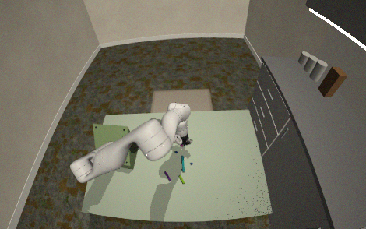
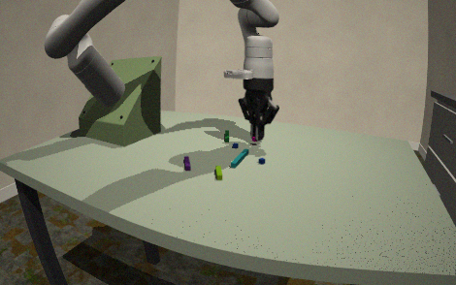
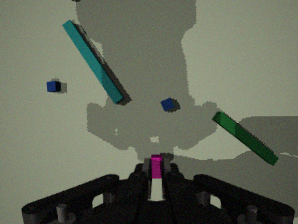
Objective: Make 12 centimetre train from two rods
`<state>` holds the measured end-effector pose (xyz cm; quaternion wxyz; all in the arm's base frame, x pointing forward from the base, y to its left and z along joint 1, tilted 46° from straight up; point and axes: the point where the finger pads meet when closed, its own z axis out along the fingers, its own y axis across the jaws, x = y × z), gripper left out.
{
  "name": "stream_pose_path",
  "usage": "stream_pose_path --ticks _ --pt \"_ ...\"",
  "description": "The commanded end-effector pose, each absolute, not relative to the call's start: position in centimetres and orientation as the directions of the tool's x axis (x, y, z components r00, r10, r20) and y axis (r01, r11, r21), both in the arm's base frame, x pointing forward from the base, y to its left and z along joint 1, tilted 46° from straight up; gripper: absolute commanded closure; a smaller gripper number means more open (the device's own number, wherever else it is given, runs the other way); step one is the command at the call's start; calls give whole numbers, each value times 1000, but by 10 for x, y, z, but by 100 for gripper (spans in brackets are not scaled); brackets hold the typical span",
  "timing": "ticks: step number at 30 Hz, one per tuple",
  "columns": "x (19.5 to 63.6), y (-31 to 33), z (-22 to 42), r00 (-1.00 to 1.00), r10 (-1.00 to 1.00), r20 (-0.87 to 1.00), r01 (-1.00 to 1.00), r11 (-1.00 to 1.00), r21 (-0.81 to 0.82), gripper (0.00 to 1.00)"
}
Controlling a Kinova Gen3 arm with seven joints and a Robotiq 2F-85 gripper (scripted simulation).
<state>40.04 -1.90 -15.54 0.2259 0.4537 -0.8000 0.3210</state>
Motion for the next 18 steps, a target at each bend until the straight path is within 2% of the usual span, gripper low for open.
stream_pose_path --ticks 1,18 --pt "401 -21 -154 -483 -582 654 -873 378 -307 95" --pt "402 -21 -153 -479 -584 655 -875 376 -305 95"
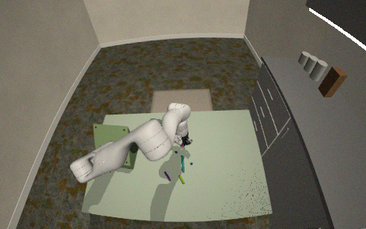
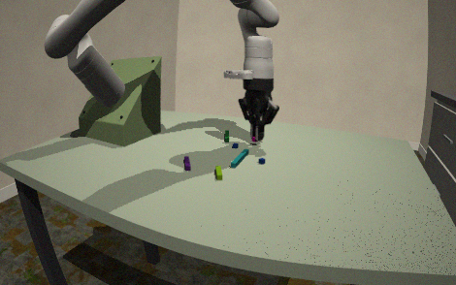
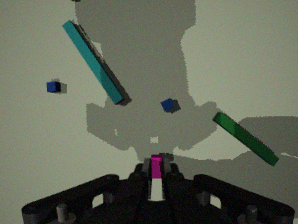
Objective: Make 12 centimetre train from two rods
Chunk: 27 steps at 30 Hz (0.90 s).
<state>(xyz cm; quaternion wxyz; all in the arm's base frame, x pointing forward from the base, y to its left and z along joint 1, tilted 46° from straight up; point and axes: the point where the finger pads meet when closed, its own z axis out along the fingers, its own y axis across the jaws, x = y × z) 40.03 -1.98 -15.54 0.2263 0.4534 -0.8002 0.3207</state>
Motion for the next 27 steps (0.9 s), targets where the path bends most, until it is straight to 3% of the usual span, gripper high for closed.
stream_pose_path --ticks 1,27 --pt "402 -21 -153 -479 -584 655 -875 376 -305 95" --pt "400 -25 -158 -477 -583 658 -876 375 -302 95"
